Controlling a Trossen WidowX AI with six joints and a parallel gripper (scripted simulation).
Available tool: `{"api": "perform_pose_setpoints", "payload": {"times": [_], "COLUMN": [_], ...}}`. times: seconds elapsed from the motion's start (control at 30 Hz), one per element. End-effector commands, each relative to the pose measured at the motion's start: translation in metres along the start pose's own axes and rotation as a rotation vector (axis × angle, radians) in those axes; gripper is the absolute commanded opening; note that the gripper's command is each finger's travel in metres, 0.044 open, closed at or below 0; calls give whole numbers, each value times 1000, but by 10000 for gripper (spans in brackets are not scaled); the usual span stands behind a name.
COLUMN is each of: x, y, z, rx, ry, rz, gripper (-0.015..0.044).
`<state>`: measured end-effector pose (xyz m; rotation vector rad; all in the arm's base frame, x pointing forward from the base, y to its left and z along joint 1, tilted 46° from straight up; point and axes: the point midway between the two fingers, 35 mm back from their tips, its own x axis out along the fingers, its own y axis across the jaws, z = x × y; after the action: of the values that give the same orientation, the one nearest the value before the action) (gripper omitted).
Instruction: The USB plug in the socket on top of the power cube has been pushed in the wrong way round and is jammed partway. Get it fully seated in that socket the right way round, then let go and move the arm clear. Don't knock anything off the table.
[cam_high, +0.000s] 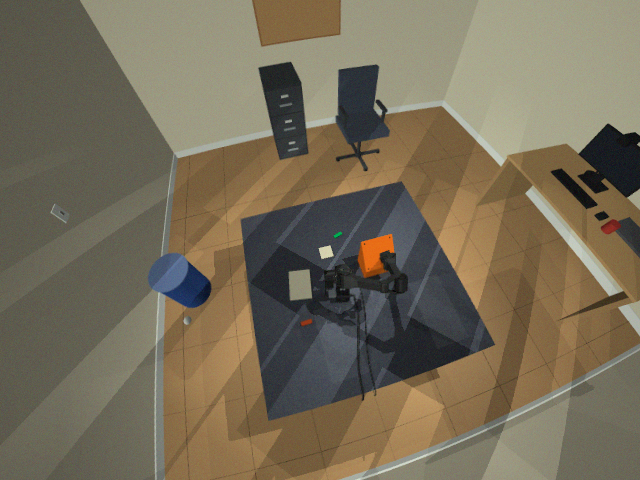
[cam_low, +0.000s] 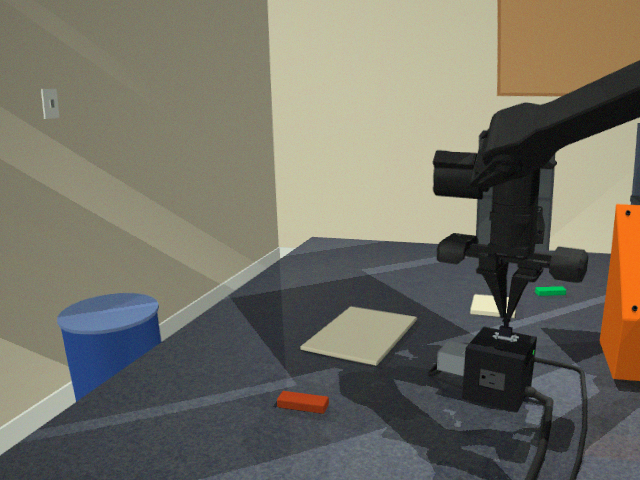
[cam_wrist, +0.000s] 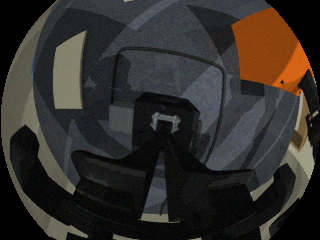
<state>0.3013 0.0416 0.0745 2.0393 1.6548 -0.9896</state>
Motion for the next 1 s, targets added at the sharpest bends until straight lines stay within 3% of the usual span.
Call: {"api": "perform_pose_setpoints", "payload": {"times": [0.0,0.67,0.8,0.97], "x": [3,3,0,0], "y": [-1,-1,0,0], "z": [-1,-1,0,0], "rx": [-1,-1,-1,-1], "ry": [1,1,0,0], "rz": [-6,-6,1,1], "gripper": [0,0,95,95]}}
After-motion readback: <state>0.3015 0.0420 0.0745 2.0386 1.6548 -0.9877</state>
